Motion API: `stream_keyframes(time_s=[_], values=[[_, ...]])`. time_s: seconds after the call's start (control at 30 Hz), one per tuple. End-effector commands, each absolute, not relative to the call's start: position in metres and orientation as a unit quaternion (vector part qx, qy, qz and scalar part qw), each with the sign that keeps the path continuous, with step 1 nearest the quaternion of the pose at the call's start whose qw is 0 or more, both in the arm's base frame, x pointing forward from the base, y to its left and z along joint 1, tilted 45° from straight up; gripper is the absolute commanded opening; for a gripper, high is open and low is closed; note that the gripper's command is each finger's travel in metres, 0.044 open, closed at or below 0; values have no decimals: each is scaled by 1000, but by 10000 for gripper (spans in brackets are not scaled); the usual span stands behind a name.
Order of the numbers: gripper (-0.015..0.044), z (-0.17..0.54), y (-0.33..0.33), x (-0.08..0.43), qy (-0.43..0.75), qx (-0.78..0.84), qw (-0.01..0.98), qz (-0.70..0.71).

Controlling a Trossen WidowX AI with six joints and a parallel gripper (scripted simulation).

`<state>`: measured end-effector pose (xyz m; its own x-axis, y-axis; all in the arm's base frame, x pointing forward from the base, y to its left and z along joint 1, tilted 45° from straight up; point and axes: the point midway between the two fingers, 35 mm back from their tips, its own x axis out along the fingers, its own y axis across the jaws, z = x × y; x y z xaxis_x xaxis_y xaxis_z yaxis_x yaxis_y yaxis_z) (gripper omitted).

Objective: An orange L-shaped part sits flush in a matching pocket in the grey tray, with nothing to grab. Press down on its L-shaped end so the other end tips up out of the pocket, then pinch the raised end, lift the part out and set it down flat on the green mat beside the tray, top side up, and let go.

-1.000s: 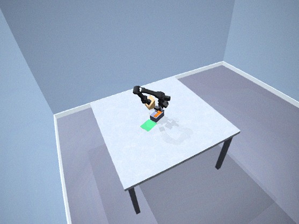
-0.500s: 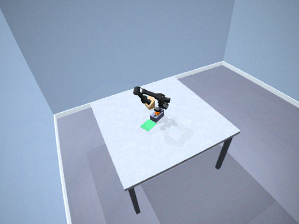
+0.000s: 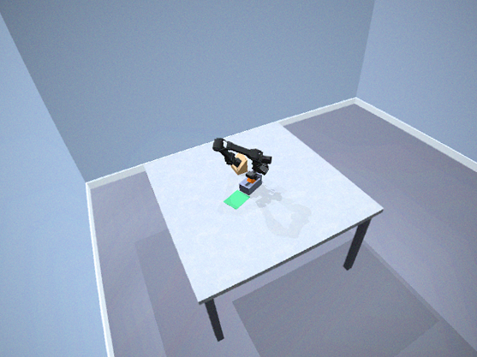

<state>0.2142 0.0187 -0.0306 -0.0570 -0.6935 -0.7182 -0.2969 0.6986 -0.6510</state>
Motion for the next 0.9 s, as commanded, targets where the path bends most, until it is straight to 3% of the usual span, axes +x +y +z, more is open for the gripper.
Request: stream_keyframes(time_s=[0.0, 0.6, 0.87], values=[[180, -31, 16, 212, 709, -353, 587, -169], [180, -27, 36, 210, 709, -353, 587, -169], [180, 38, 88, 220, 709, -352, 587, -167]])
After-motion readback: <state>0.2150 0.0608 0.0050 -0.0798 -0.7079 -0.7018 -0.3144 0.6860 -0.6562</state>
